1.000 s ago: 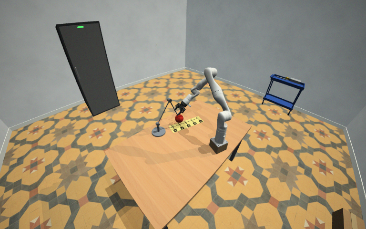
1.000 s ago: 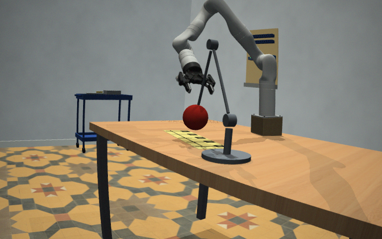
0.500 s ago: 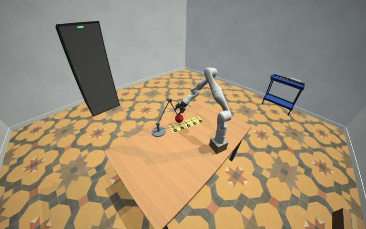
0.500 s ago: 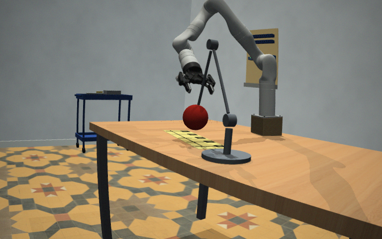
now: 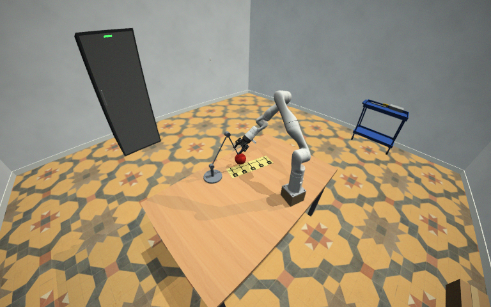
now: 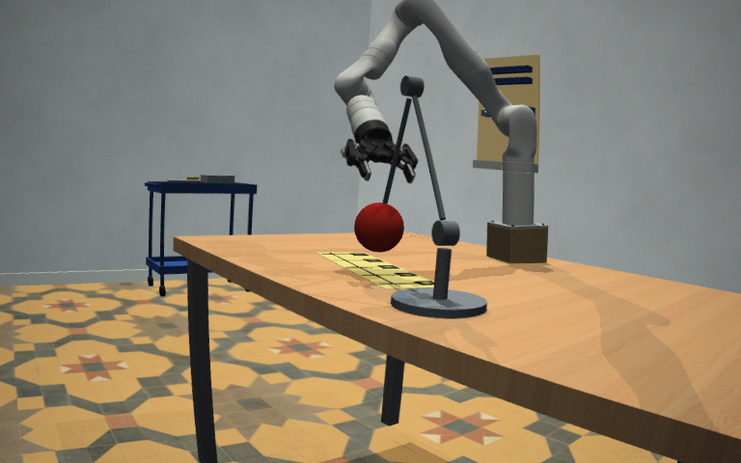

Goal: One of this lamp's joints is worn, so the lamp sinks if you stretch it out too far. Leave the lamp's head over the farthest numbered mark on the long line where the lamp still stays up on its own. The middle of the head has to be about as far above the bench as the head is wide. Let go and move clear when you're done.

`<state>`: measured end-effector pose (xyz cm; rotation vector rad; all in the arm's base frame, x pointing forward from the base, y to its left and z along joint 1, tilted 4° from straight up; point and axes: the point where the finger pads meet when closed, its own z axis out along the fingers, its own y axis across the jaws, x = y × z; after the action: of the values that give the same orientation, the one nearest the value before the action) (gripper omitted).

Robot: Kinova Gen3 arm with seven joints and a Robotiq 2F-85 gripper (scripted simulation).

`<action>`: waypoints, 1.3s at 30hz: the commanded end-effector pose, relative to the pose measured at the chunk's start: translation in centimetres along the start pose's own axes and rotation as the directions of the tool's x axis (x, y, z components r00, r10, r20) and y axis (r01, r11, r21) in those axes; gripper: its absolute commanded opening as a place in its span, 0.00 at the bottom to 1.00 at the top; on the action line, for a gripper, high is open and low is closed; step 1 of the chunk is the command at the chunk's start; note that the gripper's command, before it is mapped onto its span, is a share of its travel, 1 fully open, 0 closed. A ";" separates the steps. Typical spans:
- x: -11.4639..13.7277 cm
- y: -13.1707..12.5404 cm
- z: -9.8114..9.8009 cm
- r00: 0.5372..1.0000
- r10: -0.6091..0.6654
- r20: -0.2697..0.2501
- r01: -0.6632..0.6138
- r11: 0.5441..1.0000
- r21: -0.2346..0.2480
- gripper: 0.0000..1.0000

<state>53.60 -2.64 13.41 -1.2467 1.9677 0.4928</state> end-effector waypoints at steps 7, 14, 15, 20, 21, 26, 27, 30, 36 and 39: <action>-0.1 0.0 0.0 1.000 -0.001 0.000 0.001 1.000 0.001 1.00; -0.1 0.0 -0.9 1.000 -0.001 0.000 0.001 1.000 0.001 1.00; -0.1 0.0 -1.3 1.000 -0.001 0.000 0.001 1.000 0.001 1.00; -0.1 0.0 -3.5 1.000 -0.001 0.000 0.001 1.000 0.001 1.00; -0.1 0.0 -3.9 1.000 -0.001 0.000 0.001 1.000 0.001 1.00; -0.1 0.0 -6.1 1.000 -0.001 0.000 0.001 1.000 0.001 1.00; -0.1 0.0 -6.5 1.000 -0.001 0.000 0.001 1.000 0.001 1.00; -0.1 0.0 -6.9 1.000 -0.002 0.001 0.002 1.000 0.001 1.00; -0.1 0.1 -9.1 1.000 -0.003 0.003 0.003 1.000 -0.003 1.00; -0.2 0.1 -10.2 1.000 -0.003 0.004 0.003 1.000 -0.005 1.00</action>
<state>49.95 -7.98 19.22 -1.2571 1.9558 0.5105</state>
